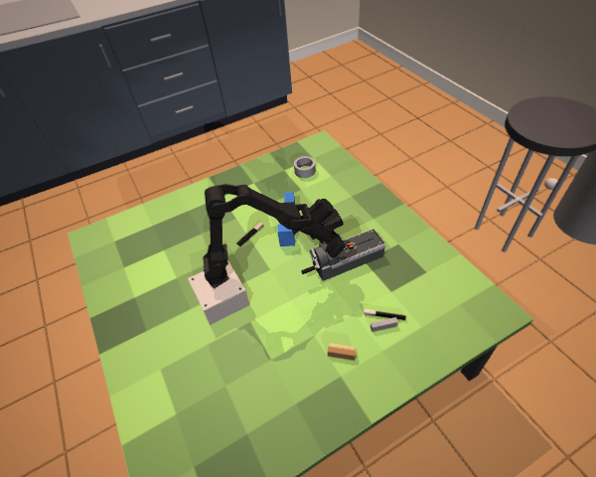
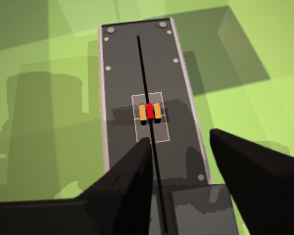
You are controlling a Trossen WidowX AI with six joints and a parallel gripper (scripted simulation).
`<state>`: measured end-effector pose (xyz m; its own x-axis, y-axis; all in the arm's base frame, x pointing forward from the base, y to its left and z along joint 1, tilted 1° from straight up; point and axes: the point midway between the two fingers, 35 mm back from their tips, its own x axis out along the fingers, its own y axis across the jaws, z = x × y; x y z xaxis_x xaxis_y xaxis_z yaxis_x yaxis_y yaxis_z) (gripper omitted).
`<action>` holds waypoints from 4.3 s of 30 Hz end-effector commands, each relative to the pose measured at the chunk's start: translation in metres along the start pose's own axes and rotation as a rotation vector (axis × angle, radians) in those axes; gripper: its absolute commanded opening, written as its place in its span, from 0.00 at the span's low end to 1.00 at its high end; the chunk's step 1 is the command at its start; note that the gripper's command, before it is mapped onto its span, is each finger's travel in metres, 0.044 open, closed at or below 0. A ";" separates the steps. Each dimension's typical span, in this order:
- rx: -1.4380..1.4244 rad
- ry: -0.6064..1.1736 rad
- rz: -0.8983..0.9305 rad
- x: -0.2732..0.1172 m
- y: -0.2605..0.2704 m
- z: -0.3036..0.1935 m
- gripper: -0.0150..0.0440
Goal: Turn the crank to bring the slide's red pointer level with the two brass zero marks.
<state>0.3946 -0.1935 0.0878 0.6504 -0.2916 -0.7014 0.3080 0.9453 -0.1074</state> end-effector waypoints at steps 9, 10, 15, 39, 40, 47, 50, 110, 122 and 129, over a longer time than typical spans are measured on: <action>0.000 0.000 0.000 0.000 0.000 0.000 0.25; 0.000 0.000 0.000 0.000 0.000 0.000 0.25; 0.000 0.000 0.001 0.000 0.000 0.000 0.25; 0.000 0.000 0.001 0.000 0.000 0.000 1.00; 0.000 0.000 0.001 0.000 0.000 0.000 1.00; 0.000 0.000 0.001 0.000 0.000 0.000 0.69; 0.000 0.000 0.001 0.000 0.000 0.000 0.56; 0.001 0.000 0.003 -0.042 -0.006 0.038 1.00; 0.001 0.000 0.003 -0.042 -0.006 0.038 1.00; 0.001 0.000 0.003 -0.042 -0.006 0.038 1.00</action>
<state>0.3924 -0.1926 0.1443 0.6513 -0.2910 -0.7008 0.3083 0.9454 -0.1060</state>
